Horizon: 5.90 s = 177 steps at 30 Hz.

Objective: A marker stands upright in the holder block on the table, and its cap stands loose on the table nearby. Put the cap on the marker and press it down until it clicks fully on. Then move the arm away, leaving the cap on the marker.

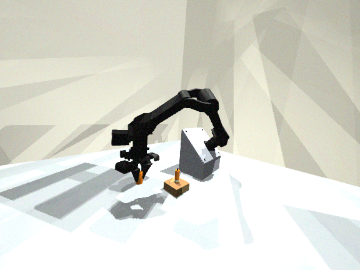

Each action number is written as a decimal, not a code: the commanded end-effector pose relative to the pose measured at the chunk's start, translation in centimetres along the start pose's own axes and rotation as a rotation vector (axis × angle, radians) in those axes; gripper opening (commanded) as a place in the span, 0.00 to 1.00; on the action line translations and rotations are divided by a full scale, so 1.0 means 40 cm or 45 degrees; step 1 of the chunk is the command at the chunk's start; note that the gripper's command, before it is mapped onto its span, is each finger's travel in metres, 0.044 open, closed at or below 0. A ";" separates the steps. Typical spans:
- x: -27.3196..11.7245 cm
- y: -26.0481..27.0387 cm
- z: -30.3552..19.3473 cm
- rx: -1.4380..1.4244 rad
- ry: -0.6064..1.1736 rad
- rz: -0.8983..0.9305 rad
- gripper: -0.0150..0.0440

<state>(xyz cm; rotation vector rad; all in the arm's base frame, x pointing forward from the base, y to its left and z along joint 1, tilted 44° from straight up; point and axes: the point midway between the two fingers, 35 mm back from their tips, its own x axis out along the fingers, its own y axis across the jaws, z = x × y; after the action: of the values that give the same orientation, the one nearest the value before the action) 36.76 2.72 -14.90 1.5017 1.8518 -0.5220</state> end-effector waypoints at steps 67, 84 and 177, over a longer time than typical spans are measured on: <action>-0.259 -0.092 -0.285 0.009 0.004 -0.002 0.25; -0.276 -0.151 -0.375 0.010 0.006 -0.004 0.25; -0.296 -0.154 -0.365 -1.724 0.007 0.001 0.29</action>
<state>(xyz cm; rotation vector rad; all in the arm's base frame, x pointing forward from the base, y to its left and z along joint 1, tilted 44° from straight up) 28.32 2.89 3.40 0.9426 1.7473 0.2286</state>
